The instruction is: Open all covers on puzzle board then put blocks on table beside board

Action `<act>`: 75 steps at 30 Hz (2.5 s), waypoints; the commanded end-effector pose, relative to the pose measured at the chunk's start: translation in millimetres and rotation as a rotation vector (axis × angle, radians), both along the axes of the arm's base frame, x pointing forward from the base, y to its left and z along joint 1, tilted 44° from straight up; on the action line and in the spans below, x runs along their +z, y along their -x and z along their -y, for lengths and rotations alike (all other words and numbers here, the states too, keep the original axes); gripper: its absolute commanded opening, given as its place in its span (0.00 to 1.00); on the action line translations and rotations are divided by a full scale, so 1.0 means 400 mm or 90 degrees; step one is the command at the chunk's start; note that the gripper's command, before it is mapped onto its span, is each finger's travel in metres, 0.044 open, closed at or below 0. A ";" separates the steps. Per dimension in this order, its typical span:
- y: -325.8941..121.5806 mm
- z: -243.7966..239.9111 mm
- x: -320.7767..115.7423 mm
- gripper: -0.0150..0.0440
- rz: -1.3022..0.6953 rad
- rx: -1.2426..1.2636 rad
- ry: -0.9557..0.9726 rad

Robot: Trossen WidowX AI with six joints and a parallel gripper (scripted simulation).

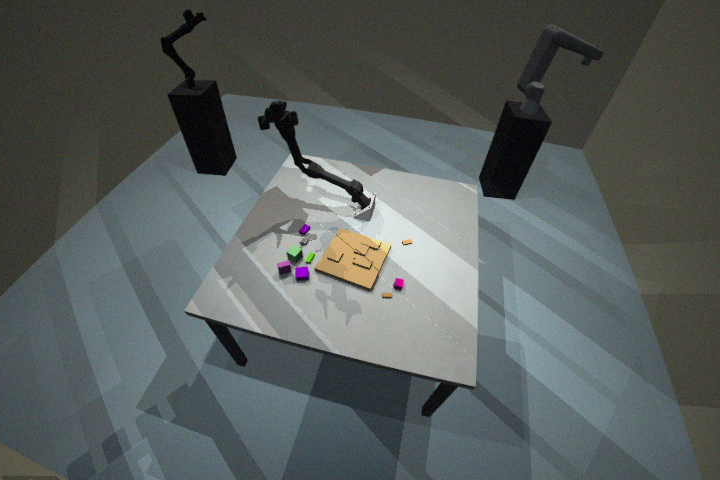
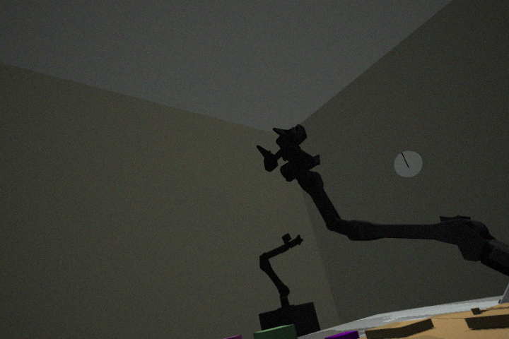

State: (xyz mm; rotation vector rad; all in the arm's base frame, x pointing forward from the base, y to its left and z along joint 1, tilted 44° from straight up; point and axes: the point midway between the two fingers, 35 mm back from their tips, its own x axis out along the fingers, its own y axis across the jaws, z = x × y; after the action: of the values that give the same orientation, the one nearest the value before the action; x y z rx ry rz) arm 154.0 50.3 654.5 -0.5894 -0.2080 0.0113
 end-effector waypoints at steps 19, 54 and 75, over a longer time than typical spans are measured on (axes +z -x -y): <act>-0.057 -0.103 -0.052 0.25 -0.011 -0.035 0.017; -0.238 -0.255 -0.218 0.25 -0.078 -0.074 0.128; -0.390 -0.288 -0.407 0.25 -0.192 -0.121 0.145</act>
State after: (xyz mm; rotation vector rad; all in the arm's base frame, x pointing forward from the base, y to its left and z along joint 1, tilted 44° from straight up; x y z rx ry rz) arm 299.0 162.8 507.8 -0.8196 0.1038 -0.0607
